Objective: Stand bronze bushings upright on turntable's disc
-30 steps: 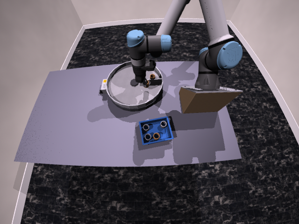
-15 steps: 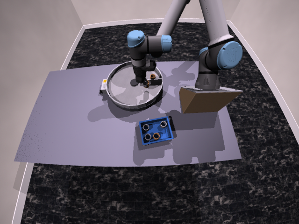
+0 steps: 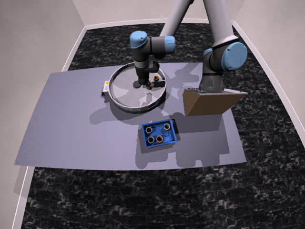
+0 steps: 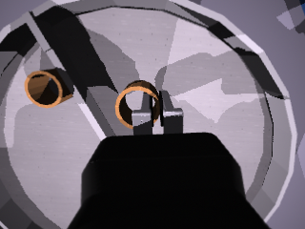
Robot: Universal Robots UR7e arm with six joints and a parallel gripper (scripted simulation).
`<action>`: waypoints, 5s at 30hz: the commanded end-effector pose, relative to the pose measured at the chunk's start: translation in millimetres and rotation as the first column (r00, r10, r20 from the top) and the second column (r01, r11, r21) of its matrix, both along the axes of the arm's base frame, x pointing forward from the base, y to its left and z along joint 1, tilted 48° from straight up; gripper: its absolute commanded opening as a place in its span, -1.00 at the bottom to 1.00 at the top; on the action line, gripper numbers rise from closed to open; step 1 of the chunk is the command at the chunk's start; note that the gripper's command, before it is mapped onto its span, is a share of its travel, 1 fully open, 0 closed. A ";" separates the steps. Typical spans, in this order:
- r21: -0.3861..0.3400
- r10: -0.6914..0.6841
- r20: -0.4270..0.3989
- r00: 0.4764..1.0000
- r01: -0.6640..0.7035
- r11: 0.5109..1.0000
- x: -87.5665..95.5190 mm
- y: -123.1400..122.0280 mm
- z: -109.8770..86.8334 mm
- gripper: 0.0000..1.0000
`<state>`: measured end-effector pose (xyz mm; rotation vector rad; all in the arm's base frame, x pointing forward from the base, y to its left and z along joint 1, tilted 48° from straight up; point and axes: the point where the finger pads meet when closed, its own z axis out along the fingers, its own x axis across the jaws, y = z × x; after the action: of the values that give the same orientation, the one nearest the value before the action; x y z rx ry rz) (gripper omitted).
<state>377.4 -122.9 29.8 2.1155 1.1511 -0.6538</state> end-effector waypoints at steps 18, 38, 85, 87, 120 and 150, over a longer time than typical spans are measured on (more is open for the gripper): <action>0.000 -0.001 -0.005 1.000 0.001 1.000 -1.8 -0.4 -1.3 -1.00; 0.001 -0.002 -0.007 1.000 0.002 1.000 -5.5 -16.4 -16.7 -1.00; 0.001 0.000 -0.005 1.000 0.000 1.000 -5.2 -20.7 -20.2 -1.00; 0.001 -0.001 -0.005 1.000 0.001 1.000 -5.3 -20.7 -20.3 -1.00; 0.001 0.000 -0.005 1.000 0.000 1.000 -6.0 -24.7 -24.5 -1.00; 0.001 -0.001 -0.005 1.000 0.001 1.000 -6.1 -24.7 -24.5 -1.00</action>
<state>373.4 -147.7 6.9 2.1147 1.1502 -0.6545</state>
